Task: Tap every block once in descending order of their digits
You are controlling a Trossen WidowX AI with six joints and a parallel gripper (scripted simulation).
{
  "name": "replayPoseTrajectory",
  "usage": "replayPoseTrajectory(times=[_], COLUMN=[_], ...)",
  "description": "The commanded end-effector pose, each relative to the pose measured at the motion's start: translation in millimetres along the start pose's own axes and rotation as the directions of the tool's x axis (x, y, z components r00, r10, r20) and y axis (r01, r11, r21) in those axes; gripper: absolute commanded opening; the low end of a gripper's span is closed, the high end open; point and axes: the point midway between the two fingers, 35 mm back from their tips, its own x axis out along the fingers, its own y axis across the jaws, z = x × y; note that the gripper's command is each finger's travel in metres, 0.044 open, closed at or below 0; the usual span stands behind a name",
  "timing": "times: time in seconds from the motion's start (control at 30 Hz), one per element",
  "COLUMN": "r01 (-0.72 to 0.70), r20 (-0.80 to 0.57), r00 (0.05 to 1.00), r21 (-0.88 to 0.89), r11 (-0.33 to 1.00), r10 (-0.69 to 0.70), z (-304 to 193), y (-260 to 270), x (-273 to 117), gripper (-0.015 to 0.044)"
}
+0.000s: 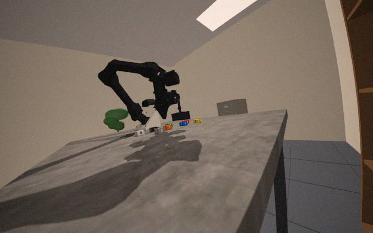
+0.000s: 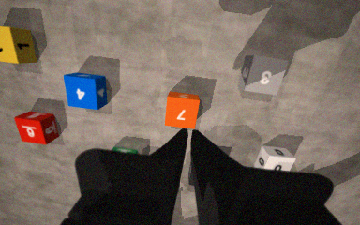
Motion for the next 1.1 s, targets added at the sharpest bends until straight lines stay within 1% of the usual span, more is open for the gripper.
replayPoseTrajectory(times=[0.0, 0.67, 0.9, 1.07], r01=[0.003, 0.004, 0.004, 0.003], r20=[0.012, 0.012, 0.012, 0.012], r00=[1.0, 1.0, 1.0, 1.0], r21=[-0.004, -0.003, -0.003, -0.004], r11=[1.0, 1.0, 1.0, 1.0], r10=[-0.003, -0.004, -0.004, -0.003], z=[-0.1, 0.3, 0.3, 0.0], y=[-0.3, -0.6, -0.7, -0.3], x=[10.1, 39.1, 40.1, 10.1], gripper=[0.002, 0.002, 0.002, 0.002])
